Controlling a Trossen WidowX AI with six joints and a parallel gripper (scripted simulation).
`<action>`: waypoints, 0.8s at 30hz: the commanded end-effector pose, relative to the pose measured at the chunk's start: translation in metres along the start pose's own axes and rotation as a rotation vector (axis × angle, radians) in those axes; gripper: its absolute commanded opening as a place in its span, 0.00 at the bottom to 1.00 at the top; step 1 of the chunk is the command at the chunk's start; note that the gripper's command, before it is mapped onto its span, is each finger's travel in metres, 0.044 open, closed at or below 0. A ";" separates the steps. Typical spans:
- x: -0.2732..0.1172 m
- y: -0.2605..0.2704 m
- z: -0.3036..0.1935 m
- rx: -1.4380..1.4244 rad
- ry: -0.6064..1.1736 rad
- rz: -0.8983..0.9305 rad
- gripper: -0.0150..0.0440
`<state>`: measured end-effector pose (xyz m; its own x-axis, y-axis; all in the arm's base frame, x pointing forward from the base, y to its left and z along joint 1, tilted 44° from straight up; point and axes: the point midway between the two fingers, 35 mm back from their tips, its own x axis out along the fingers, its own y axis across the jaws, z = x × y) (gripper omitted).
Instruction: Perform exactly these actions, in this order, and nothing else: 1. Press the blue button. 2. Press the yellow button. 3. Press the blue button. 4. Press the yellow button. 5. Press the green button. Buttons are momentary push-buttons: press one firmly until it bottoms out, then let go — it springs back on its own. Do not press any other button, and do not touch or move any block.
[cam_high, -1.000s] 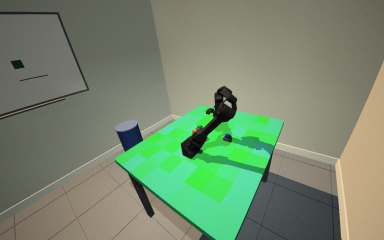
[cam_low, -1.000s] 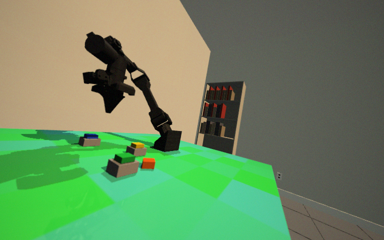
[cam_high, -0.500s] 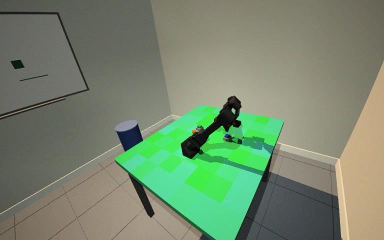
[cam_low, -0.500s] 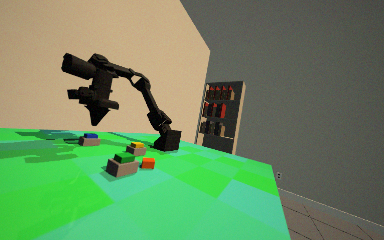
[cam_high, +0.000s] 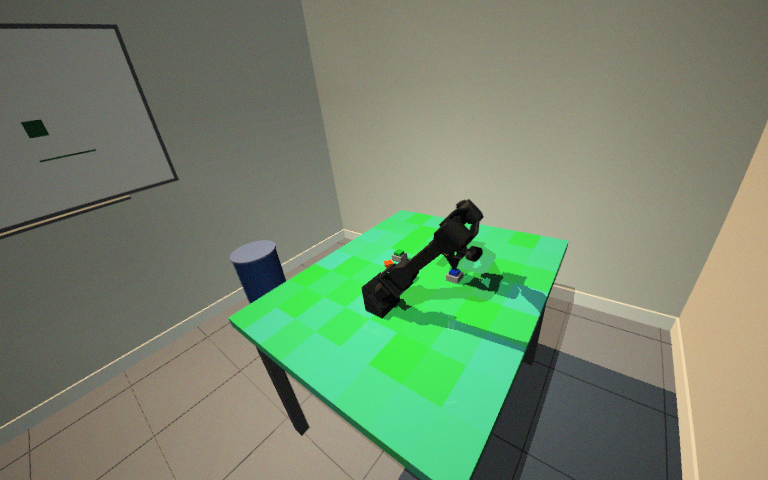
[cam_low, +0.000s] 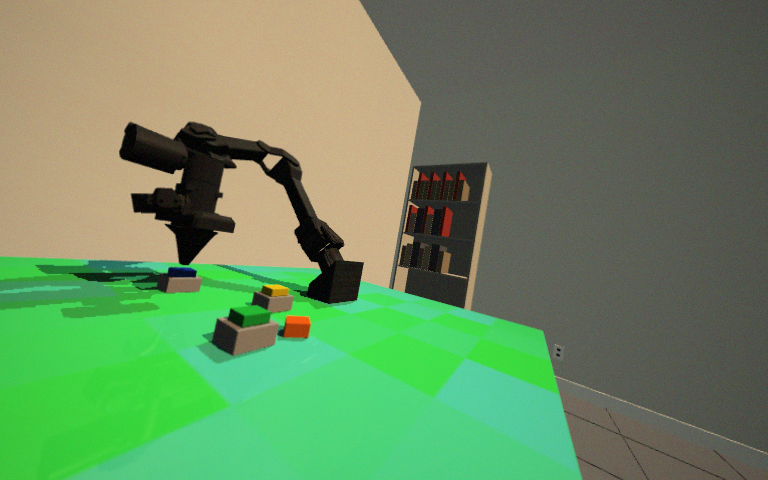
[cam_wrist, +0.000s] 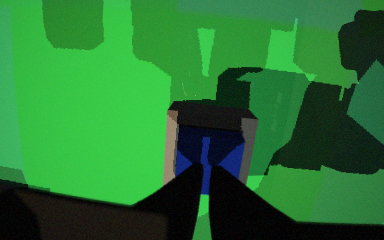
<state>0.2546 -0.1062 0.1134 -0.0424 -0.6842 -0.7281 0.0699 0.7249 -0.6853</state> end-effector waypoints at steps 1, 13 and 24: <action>0.005 -0.001 0.000 -0.004 -0.001 -0.005 0.29; 0.017 -0.001 -0.001 -0.004 -0.001 -0.006 0.29; 0.017 -0.001 -0.001 -0.004 -0.001 -0.006 0.29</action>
<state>0.2535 -0.1176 0.1014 -0.0396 -0.6851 -0.7273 0.0698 0.7242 -0.6860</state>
